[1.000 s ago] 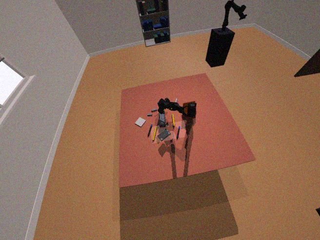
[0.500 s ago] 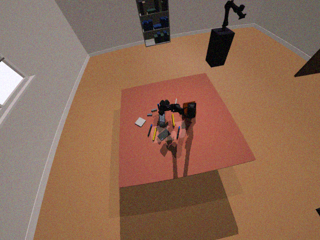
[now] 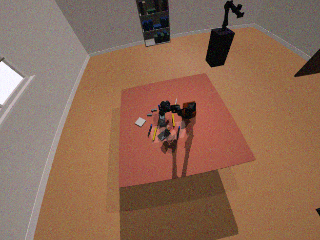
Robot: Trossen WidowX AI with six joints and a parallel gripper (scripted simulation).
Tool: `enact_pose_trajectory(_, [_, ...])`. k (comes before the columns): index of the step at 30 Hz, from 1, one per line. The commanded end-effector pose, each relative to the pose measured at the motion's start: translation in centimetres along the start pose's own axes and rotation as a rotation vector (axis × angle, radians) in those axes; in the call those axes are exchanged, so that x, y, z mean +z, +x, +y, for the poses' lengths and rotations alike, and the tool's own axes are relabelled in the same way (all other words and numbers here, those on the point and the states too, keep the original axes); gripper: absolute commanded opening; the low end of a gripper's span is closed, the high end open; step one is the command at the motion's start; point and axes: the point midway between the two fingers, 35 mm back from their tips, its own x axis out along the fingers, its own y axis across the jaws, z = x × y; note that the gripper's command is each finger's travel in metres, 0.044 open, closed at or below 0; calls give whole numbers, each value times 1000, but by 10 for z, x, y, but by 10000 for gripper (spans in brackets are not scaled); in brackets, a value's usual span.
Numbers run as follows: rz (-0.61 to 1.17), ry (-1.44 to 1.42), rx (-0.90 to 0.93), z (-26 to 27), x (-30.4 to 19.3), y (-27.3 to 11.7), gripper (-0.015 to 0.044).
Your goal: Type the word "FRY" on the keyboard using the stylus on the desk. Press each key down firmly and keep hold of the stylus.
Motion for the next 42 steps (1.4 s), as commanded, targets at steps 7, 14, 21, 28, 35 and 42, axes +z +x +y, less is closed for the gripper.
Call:
enact_pose_trajectory(7, [-3, 3, -5, -3, 0, 0, 81])
enact_pose_trajectory(14, [-3, 4, -5, -3, -2, 2, 81])
enact_pose_trajectory(21, [-3, 4, -5, -3, -6, 4, 81])
enact_pose_trajectory(28, [-3, 4, -5, -3, -9, 5, 81])
enact_pose_trajectory(35, [-3, 4, -5, -3, -11, 7, 81])
enact_pose_trajectory(42, [-3, 4, -5, -3, -14, 8, 81])
